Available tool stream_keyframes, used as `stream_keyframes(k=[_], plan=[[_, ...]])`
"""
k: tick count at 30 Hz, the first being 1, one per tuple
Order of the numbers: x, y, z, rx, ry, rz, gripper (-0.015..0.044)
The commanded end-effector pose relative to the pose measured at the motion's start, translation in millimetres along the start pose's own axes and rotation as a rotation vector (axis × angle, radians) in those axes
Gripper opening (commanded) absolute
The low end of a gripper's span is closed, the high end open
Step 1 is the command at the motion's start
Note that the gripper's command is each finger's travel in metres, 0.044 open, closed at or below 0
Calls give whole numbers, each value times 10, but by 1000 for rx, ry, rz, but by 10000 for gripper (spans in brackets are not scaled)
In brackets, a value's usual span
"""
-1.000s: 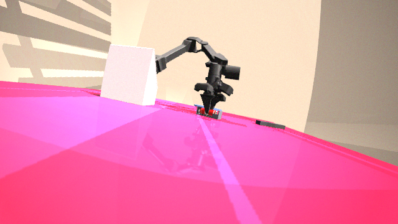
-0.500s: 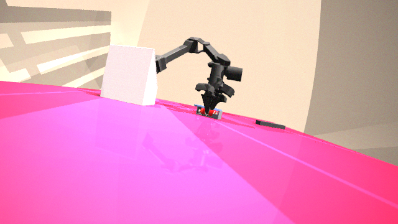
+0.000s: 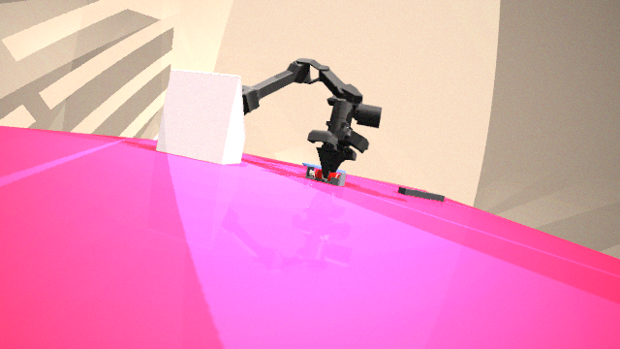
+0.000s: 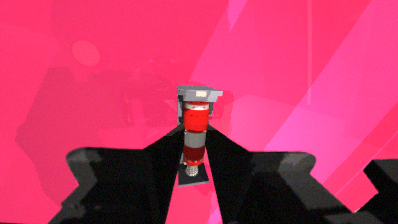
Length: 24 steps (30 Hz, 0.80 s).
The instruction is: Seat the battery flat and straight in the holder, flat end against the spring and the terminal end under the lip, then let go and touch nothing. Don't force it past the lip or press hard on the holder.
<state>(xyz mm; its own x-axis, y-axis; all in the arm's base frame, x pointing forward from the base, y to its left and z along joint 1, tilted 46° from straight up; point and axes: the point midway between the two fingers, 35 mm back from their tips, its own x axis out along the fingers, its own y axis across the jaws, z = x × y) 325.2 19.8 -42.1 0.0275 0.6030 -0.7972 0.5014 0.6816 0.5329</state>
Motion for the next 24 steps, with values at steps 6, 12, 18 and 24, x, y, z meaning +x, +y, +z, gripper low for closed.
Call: stream_keyframes(k=[6,12,18,24], plan=[[-2,8,24,-6,-3,0,76],[-3,8,25,-5,-4,0,76],[-3,8,25,-5,-4,0,177],[-93,-6,26,-2,-2,0,177]])
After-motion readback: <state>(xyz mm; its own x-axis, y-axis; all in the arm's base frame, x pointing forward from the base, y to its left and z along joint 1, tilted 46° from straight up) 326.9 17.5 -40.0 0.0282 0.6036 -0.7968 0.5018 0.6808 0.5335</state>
